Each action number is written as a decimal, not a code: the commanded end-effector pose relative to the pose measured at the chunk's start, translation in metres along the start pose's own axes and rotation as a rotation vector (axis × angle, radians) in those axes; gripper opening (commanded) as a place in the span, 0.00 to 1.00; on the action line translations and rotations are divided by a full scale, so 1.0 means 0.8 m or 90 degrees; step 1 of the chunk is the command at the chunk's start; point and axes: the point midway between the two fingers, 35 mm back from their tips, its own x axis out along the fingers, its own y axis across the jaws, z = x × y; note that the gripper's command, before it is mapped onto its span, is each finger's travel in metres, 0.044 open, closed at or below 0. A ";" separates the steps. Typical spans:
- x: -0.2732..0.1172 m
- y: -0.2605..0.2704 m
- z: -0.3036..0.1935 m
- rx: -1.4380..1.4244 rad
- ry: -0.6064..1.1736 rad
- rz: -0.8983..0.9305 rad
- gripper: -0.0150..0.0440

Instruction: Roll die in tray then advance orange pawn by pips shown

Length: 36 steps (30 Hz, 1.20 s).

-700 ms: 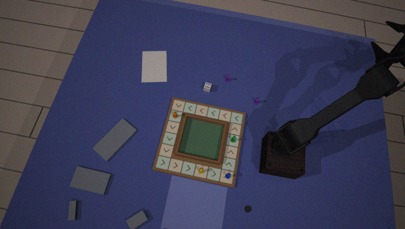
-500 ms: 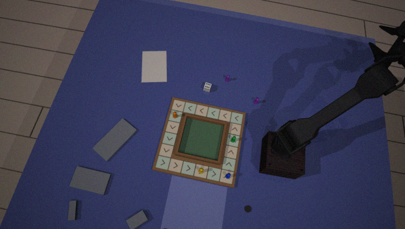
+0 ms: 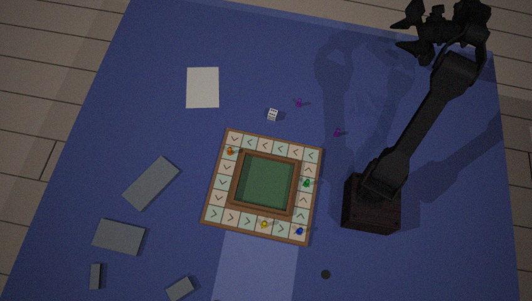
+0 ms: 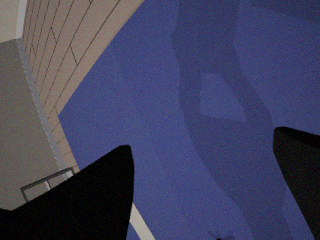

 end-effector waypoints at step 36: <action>0.267 0.067 -0.462 -1.101 0.506 -0.355 0.72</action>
